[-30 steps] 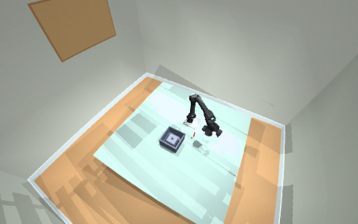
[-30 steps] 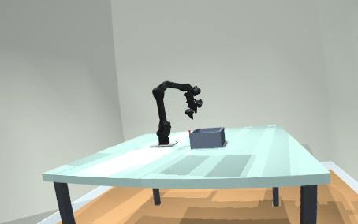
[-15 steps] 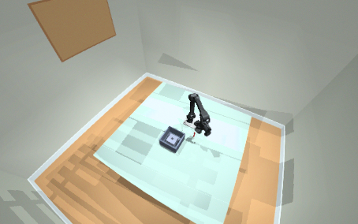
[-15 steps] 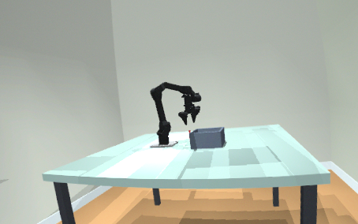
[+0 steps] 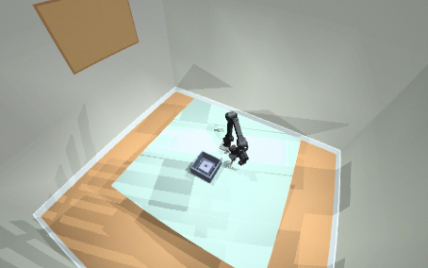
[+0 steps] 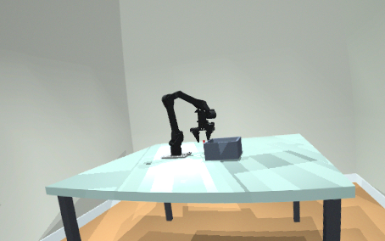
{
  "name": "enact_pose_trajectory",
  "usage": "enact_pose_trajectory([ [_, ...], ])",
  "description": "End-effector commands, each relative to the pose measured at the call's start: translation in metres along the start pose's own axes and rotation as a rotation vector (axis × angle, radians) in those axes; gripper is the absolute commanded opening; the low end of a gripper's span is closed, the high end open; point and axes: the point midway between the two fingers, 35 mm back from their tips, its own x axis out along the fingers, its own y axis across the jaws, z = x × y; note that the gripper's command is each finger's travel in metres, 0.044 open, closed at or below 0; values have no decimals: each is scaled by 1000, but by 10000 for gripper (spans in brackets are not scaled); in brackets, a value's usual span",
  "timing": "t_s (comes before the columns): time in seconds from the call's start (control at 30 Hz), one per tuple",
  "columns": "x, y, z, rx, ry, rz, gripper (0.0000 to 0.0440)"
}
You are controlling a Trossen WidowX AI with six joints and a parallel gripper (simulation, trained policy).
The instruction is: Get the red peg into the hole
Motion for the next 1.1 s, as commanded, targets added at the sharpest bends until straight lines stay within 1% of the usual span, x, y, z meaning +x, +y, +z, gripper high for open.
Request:
enact_pose_trajectory([
  [0.0,17,-1,3,14,-24,-19,440],
  [0.17,37,-2,8,22,-61,-22,436],
  [0.2,40,-2,9,21,-66,-25,428],
  [0.23,44,-3,9,21,-68,-30,411],
  [0.4,57,-6,11,30,-72,-57,281],
  [0.67,65,-10,15,54,-72,-100,71],
  [0.77,66,-11,16,57,-73,-120,7],
  [0.83,58,-11,24,55,-106,-115,0],
  [1.07,24,-16,44,55,-186,-103,0],
])
